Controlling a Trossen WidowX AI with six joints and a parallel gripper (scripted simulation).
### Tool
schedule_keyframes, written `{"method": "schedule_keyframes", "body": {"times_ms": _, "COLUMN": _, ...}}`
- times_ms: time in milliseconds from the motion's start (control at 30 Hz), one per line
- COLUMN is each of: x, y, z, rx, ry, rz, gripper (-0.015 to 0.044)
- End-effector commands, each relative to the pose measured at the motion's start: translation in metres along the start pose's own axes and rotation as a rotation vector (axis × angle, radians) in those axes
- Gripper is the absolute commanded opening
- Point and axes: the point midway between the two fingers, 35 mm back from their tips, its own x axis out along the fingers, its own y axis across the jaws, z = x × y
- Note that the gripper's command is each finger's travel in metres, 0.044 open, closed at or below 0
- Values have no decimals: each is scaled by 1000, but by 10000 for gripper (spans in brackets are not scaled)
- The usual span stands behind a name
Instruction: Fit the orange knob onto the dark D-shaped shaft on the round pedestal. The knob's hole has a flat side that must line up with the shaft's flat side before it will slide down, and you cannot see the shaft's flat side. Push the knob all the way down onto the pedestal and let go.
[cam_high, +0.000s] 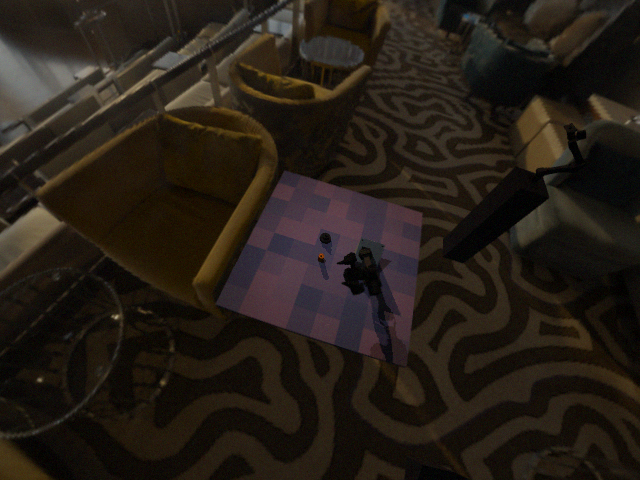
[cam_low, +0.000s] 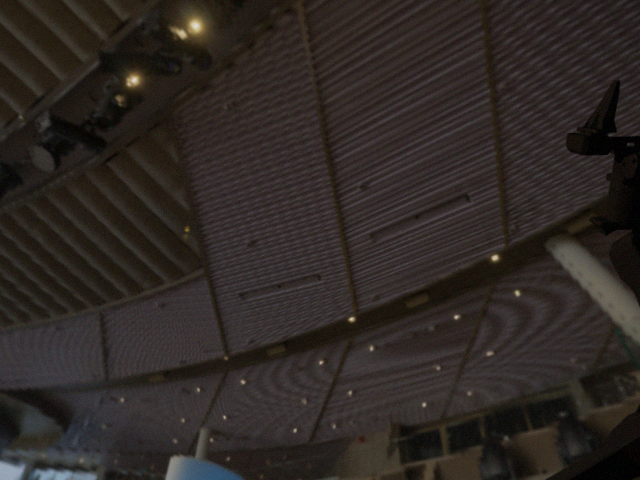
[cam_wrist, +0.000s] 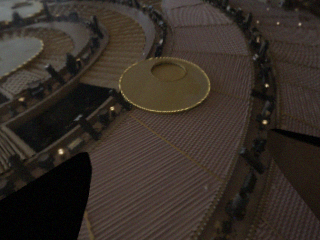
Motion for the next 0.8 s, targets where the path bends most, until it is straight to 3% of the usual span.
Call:
{"method": "schedule_keyframes", "body": {"times_ms": 0, "x": 10, "y": 40, "z": 1, "rx": 145, "ry": -21, "rz": 65, "gripper": 440}}
{"method": "schedule_keyframes", "body": {"times_ms": 333, "x": 32, "y": 146, "z": 39, "rx": 583, "ry": -106, "rz": 272, "gripper": 440}}
{"method": "schedule_keyframes", "body": {"times_ms": 567, "x": 33, "y": 235, "z": 107, "rx": 988, "ry": -181, "rz": 539, "gripper": 440}}
{"method": "schedule_keyframes", "body": {"times_ms": 767, "x": 11, "y": 305, "z": 184, "rx": 1334, "ry": -208, "rz": 859, "gripper": 440}}
